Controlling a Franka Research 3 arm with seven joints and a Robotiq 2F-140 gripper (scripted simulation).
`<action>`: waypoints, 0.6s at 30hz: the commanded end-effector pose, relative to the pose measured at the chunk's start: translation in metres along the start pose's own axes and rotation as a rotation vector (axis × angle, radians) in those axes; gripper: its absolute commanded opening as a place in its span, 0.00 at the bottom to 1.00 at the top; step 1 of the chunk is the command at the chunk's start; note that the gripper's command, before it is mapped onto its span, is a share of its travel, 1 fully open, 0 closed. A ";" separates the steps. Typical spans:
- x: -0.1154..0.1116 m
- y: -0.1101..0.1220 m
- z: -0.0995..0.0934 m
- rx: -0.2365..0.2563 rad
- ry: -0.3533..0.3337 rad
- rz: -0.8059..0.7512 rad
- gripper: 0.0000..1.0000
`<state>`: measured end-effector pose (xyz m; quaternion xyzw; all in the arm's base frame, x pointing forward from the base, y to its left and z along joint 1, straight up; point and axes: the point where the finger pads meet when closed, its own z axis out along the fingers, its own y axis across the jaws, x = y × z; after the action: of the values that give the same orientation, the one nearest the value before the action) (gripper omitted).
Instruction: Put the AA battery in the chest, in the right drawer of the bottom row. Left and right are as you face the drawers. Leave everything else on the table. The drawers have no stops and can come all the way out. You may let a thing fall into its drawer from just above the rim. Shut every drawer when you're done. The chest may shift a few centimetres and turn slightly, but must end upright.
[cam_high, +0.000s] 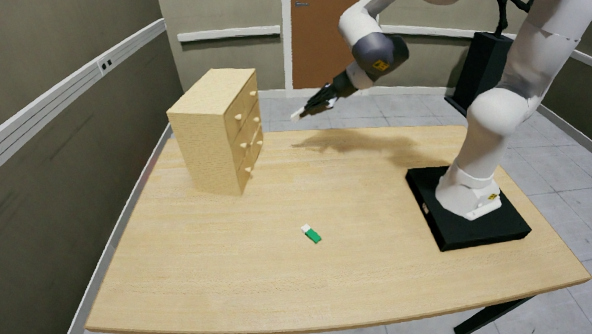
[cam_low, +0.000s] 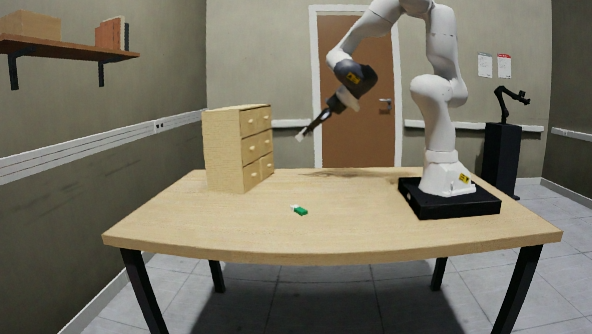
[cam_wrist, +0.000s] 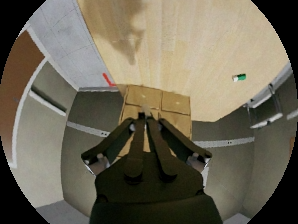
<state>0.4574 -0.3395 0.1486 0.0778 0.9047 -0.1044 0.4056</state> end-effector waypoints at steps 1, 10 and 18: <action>0.010 -0.005 -0.011 -0.035 0.133 0.138 0.10; 0.008 -0.006 -0.027 -0.043 0.247 0.136 0.10; 0.007 -0.007 -0.050 -0.035 0.366 0.087 0.10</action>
<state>0.4259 -0.3299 0.1707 0.0543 0.9348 -0.1353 0.3239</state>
